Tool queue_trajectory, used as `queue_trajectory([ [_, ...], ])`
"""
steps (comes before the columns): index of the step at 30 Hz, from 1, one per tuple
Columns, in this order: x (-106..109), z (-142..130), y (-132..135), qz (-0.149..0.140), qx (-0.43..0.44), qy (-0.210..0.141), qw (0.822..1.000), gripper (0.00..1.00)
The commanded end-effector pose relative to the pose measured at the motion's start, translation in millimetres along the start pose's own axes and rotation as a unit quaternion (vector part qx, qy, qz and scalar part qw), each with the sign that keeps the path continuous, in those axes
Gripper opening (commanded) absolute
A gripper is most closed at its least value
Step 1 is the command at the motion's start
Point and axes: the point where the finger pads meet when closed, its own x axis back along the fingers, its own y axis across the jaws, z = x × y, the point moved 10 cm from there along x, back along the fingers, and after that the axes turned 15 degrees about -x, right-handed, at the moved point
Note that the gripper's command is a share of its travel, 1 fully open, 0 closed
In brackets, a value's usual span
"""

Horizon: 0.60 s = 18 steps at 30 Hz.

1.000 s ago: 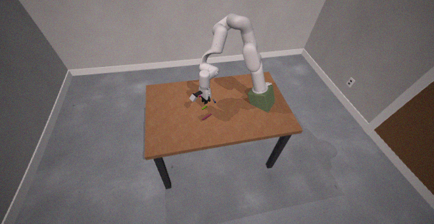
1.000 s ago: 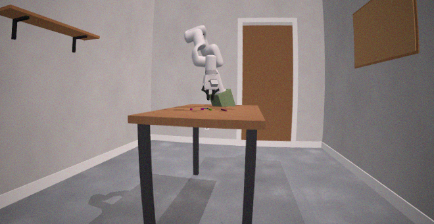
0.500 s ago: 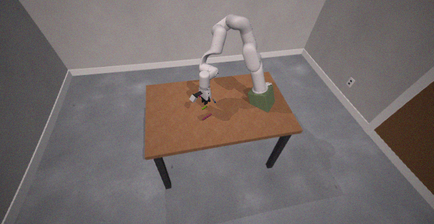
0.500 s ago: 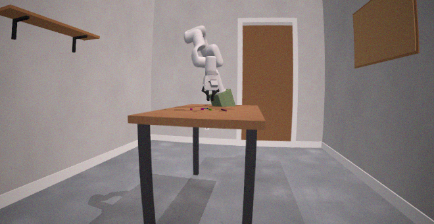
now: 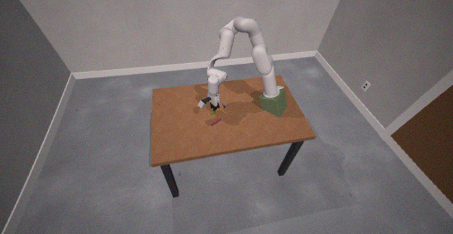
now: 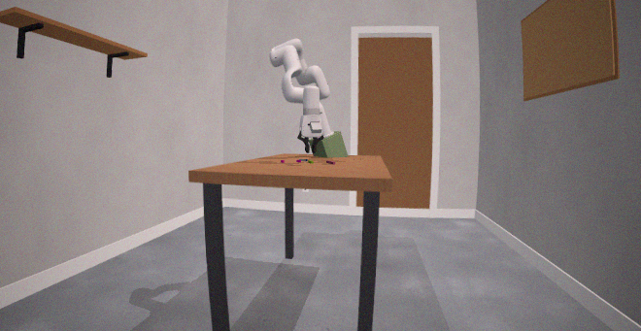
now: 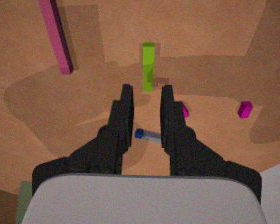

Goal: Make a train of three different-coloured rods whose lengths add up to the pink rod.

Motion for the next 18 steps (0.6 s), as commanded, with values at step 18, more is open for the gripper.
queue_trajectory([
  [18, -29, 2, 0, -0.001, 0.000, 0.002, 1.000, 0.24],
])
